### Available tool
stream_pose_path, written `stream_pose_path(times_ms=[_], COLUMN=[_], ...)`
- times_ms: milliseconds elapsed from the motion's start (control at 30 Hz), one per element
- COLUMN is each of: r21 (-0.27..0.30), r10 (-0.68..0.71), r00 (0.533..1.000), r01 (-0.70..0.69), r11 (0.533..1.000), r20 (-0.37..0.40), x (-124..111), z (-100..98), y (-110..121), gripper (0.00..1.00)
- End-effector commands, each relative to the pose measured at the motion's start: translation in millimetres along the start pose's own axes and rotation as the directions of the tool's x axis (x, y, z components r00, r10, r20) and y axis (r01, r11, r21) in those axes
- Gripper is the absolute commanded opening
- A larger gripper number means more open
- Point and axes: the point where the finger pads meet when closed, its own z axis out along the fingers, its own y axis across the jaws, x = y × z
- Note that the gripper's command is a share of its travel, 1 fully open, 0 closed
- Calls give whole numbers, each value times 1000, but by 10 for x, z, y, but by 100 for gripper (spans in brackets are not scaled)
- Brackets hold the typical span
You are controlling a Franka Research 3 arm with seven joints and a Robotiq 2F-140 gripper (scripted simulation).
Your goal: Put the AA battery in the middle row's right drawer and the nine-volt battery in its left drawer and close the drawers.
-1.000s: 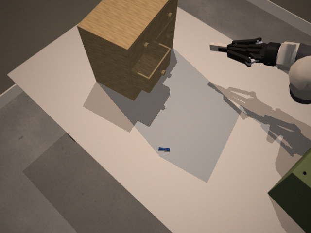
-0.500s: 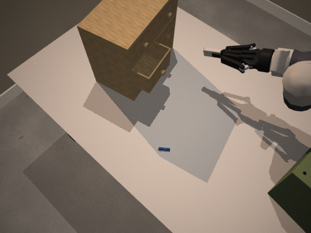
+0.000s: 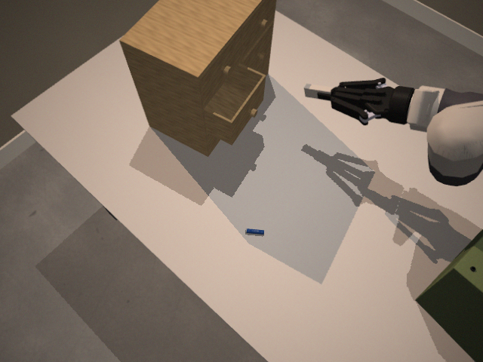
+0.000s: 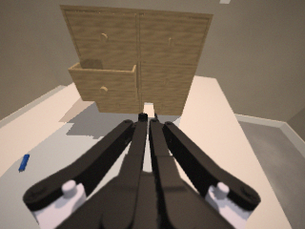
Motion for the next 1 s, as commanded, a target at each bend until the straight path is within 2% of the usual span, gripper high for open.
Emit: stream_pose_path(times_ms=[0,433,967], r21=[-26,-26,-26], r10=[-26,-26,-26], r00=[1000,1000,1000], r01=[26,26,26], r11=[999,999,999], r20=[-2,-2,-2], x=[0,-4,-8], z=[-6,107,212], y=[5,-359,-696], gripper=[0,0,0])
